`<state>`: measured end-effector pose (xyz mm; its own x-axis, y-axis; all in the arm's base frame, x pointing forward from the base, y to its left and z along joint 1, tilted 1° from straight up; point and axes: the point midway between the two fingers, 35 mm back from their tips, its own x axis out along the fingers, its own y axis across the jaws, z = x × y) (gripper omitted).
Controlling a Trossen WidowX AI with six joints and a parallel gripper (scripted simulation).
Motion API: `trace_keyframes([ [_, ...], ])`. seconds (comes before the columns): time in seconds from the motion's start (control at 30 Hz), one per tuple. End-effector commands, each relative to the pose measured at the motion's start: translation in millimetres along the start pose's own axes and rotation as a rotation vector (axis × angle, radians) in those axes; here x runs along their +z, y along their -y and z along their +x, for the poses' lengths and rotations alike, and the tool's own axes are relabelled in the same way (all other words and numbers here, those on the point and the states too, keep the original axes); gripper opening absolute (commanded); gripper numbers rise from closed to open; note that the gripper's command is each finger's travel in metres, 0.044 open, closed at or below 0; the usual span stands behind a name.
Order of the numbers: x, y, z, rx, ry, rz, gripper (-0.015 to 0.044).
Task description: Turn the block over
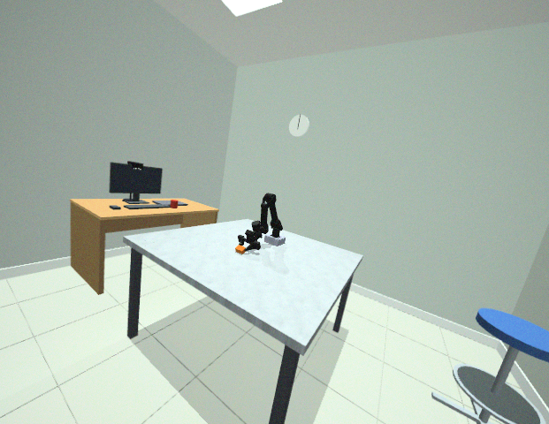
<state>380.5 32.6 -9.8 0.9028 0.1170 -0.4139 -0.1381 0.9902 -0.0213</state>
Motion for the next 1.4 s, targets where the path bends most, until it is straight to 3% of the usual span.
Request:
trace_keyframes([
  [0.0,2.2,-1.0,-4.0,0.006,0.031,0.003,0.0],
  [0.43,2.2,-1.0,-4.0,0.006,0.031,0.003,0.0],
  [1.0,2.2,-1.0,-4.0,0.006,0.031,0.003,0.044],
  [1.37,2.2,-1.0,-4.0,0.006,0.031,0.003,0.044],
])
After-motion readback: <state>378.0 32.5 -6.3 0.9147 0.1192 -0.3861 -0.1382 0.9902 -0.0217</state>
